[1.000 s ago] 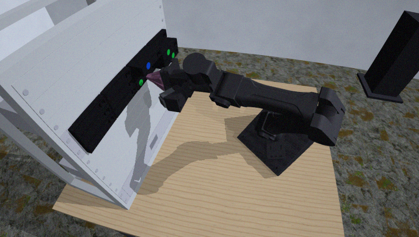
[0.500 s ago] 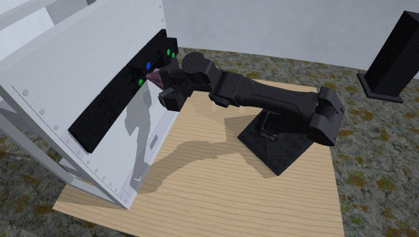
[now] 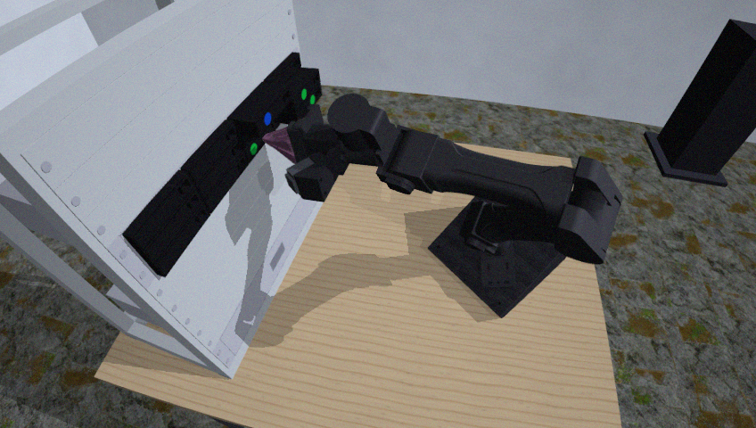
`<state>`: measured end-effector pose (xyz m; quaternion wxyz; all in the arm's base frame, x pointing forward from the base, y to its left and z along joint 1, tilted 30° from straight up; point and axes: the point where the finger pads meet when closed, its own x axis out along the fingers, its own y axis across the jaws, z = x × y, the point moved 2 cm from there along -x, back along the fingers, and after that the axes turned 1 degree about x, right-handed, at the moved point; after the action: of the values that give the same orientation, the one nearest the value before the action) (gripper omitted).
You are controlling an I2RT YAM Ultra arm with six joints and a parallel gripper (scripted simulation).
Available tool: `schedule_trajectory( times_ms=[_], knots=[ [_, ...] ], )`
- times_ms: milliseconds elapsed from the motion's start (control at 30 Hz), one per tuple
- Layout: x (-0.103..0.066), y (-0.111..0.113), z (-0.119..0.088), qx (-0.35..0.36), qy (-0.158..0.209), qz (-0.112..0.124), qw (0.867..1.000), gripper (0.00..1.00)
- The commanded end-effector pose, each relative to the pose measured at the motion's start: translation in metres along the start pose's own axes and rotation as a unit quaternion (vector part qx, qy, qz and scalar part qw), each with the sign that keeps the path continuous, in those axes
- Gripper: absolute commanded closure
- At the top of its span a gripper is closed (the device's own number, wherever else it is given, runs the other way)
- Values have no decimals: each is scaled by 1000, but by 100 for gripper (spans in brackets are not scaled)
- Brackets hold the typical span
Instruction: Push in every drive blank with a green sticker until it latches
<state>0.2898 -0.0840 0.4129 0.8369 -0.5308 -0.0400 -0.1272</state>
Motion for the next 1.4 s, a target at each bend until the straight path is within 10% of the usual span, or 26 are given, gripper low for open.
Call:
schedule_trajectory(
  times_ms=[0, 233, 900, 1367],
  knots=[
    [6, -40, 4, -7, 4, -61, 998, 100],
    [2, -39, 4, -7, 4, -61, 998, 100],
    [-95, -24, 6, -6, 2, -53, 999, 100],
    [-103, -21, 1, -3, 5, -48, 999, 100]
  ],
)
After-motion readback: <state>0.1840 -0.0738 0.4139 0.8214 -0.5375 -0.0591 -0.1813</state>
